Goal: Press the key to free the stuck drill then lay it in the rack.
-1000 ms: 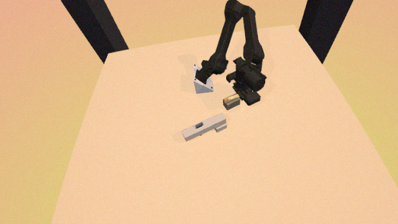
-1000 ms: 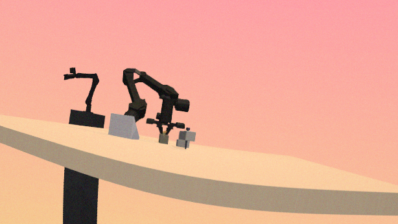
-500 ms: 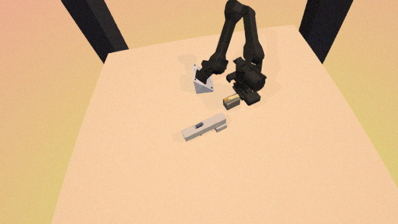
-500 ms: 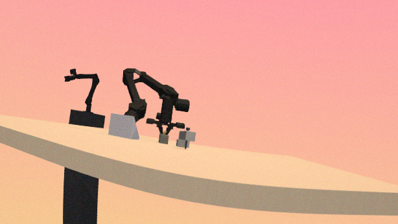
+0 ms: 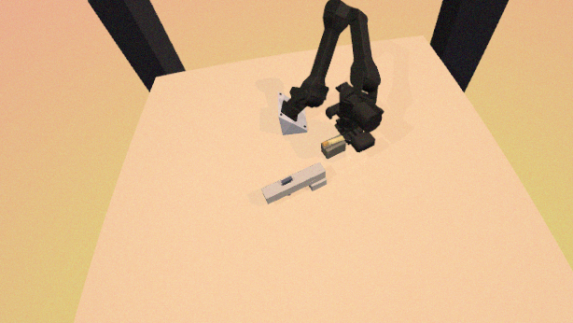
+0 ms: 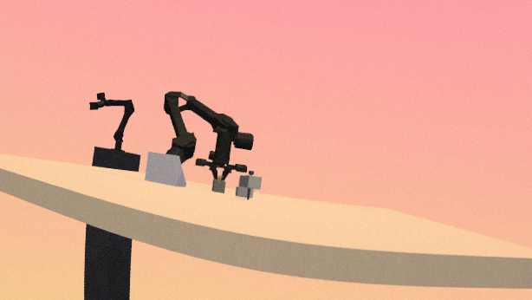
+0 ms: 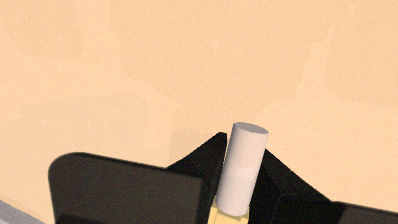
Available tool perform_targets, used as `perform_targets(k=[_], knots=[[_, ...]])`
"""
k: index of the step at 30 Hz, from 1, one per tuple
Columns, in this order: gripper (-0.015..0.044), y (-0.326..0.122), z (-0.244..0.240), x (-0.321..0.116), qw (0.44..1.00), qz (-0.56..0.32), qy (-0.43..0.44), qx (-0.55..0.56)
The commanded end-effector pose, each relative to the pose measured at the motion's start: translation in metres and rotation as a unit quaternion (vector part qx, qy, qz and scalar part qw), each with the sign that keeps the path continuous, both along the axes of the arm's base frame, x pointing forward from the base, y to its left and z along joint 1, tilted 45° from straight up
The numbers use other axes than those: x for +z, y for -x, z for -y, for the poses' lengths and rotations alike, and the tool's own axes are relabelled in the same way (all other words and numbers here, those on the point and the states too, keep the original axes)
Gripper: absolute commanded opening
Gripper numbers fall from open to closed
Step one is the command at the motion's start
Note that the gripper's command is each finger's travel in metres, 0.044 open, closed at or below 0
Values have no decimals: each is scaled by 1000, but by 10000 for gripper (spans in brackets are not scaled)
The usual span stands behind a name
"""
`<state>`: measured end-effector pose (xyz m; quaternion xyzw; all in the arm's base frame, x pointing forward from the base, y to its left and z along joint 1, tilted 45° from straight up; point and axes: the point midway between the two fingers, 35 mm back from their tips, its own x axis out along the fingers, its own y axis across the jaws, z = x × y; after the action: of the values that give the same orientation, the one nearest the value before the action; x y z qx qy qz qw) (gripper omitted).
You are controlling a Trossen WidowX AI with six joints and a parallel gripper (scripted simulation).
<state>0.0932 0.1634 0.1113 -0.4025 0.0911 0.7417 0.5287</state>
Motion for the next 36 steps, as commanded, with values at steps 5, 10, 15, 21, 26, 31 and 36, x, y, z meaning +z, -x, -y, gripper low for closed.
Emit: perform_targets(k=[5, 10, 15, 21, 26, 31, 36], knots=[[0, -1, 2, -8, 1000, 3, 12, 0], [0, -1, 2, -8, 1000, 3, 12, 0], [0, -1, 2, -8, 1000, 3, 12, 0], [0, -1, 2, -8, 1000, 3, 12, 0], [0, -1, 2, -8, 1000, 3, 12, 0], [105, 0, 0, 0, 1000, 0, 0, 0], [236, 0, 0, 0, 1000, 0, 0, 0]])
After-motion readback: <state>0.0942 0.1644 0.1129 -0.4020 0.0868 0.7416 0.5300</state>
